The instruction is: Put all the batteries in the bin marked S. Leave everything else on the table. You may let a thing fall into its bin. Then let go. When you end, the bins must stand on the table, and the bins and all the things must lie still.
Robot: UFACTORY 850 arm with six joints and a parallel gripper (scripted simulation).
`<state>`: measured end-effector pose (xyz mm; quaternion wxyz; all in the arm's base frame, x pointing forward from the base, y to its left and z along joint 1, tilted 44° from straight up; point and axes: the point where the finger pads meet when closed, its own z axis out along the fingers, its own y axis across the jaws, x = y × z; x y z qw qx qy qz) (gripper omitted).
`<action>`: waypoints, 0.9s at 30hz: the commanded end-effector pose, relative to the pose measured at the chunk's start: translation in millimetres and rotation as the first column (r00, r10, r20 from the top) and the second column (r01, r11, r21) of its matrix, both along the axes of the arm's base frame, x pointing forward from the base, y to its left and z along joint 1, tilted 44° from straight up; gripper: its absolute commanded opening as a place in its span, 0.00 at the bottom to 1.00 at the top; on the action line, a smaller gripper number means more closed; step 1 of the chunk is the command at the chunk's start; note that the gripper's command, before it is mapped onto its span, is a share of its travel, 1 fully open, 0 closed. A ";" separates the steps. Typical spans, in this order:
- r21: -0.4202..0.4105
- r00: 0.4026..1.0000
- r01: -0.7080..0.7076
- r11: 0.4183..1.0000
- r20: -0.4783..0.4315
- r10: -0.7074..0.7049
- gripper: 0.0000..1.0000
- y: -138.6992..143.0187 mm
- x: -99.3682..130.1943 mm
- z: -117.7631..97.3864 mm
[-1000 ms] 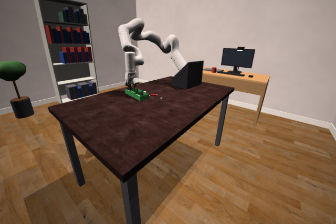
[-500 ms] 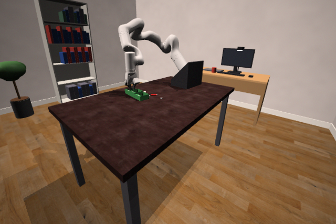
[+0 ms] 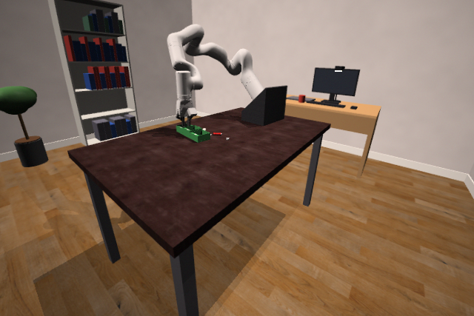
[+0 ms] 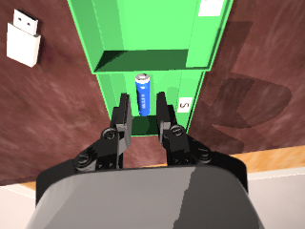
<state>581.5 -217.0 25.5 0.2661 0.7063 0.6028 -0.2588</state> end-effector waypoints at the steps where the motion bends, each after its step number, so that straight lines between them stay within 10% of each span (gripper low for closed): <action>1: 0.000 1.000 -0.001 1.000 0.001 0.001 0.28 3.9 0.9 4.3; 27: 0.007 0.995 -0.073 0.997 -0.067 0.073 0.28 38.1 -4.3 18.1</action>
